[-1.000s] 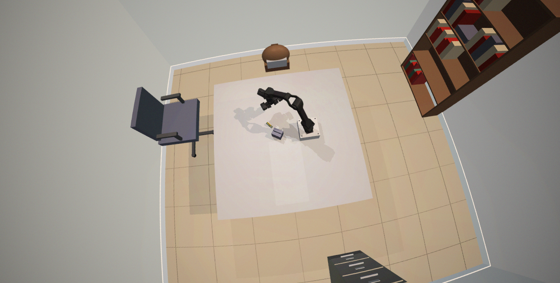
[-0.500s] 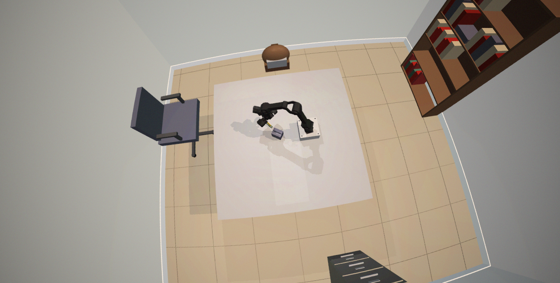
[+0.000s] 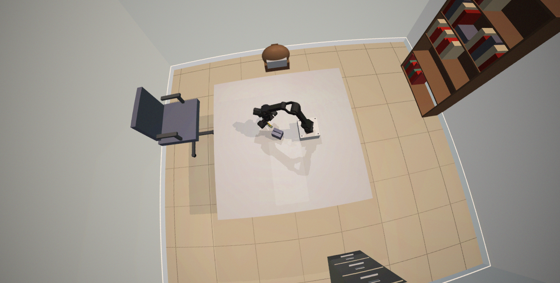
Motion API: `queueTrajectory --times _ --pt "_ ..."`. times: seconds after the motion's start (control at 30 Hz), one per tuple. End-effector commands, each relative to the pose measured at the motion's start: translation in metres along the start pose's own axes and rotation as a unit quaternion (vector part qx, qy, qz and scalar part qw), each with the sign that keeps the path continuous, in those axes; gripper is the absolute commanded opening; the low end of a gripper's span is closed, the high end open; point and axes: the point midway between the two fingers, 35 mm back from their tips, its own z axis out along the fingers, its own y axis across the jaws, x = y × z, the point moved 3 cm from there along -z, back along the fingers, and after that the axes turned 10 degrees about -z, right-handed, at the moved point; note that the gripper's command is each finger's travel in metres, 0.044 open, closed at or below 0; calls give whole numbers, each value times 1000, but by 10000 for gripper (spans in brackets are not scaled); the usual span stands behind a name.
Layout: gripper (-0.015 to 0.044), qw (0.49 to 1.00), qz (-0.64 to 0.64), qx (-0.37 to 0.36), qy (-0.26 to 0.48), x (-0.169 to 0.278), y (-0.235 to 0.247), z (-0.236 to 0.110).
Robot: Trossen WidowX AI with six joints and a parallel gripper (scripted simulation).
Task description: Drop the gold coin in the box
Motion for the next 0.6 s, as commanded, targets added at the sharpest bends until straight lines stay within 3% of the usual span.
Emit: queueTrajectory --times 0.0,0.57 --pt "161 1000 1 0 7 2 0 10" --pt "161 1000 1 1 8 2 1 37"
